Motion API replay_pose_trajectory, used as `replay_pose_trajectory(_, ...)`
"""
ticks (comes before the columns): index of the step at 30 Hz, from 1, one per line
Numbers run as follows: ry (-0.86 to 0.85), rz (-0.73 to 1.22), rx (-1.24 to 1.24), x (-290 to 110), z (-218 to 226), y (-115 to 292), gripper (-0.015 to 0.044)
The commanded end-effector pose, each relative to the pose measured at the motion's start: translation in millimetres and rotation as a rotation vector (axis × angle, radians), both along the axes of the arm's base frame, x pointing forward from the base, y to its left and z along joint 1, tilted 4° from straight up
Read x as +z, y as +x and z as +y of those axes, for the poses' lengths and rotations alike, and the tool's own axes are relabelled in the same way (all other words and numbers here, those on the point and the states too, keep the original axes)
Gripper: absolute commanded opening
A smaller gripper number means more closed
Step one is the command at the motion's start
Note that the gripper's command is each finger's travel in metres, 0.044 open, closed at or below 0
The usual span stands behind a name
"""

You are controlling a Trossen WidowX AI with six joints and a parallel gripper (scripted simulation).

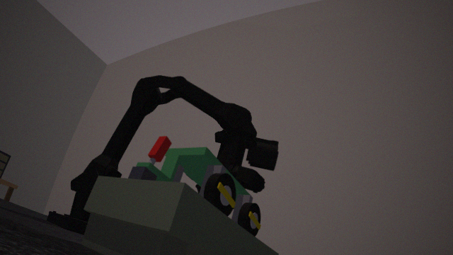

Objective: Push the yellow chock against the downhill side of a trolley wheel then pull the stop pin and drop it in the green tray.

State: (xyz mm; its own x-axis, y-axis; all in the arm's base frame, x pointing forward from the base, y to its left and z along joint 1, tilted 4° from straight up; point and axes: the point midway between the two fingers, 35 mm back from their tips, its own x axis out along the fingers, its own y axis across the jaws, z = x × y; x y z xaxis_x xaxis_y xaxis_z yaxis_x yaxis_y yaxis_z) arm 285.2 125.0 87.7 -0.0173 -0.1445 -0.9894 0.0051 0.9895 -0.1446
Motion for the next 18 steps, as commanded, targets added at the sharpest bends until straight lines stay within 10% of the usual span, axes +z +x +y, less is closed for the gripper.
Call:
replay_pose_trajectory(1, -0.002, -0.002, 0.0, 6, 1, 0, 0.019)
replay_pose_trajectory(18, -0.004, -0.005, 0.002, 58, 9, 0, 0.019)
